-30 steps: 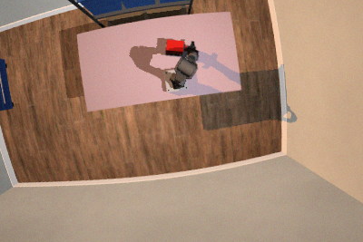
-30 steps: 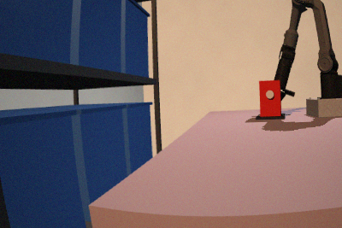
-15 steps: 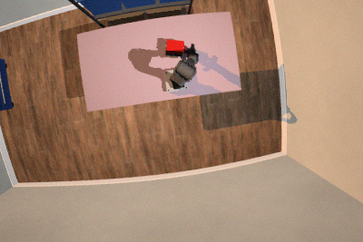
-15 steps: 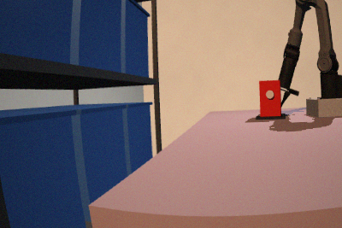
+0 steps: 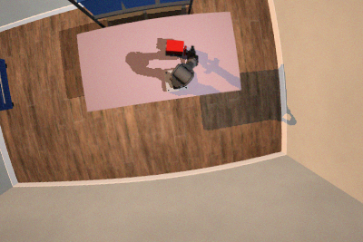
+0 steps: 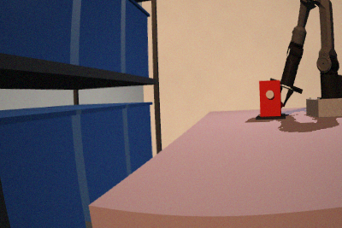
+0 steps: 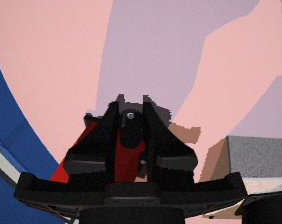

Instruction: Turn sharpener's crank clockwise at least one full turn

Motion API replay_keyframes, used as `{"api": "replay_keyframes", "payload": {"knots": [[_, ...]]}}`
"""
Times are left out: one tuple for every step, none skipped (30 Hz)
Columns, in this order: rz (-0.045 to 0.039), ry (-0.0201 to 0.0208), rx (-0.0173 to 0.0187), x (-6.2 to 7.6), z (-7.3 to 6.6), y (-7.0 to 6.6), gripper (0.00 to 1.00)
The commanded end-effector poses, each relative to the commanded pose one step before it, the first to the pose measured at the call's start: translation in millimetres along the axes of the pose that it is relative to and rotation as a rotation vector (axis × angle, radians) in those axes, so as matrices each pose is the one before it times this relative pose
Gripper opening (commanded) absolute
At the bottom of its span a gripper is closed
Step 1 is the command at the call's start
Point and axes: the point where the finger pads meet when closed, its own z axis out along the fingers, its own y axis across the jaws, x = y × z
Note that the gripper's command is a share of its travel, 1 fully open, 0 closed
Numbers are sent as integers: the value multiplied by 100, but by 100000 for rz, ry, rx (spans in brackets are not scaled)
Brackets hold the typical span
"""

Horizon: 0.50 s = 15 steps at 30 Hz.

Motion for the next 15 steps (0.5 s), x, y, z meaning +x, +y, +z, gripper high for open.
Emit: {"api": "replay_keyframes", "payload": {"knots": [[134, -41, 115, 9, -290, -150, 20], [-6, -17, -20, -7, -120, -41, 20], [-2, -8, -7, -4, -112, -57, 20], [-3, -10, -11, -5, -117, -42, 20], [-2, -8, -7, -4, -116, -51, 20], [-3, -8, -8, -4, -117, -41, 20], [-3, -10, -9, -4, -120, -43, 20], [-4, -12, -11, -4, -122, -34, 20], [0, 0, 0, 0, 0, 0, 20], [0, 0, 0, 0, 0, 0, 20], [-6, -19, -16, -5, -254, -73, 20], [-5, -13, -18, -8, -18, 12, 20], [-2, -7, -2, -2, -186, -55, 20], [1, 1, 6, 2, -79, -28, 20], [-8, -25, -28, -12, -154, -13, 20]]}}
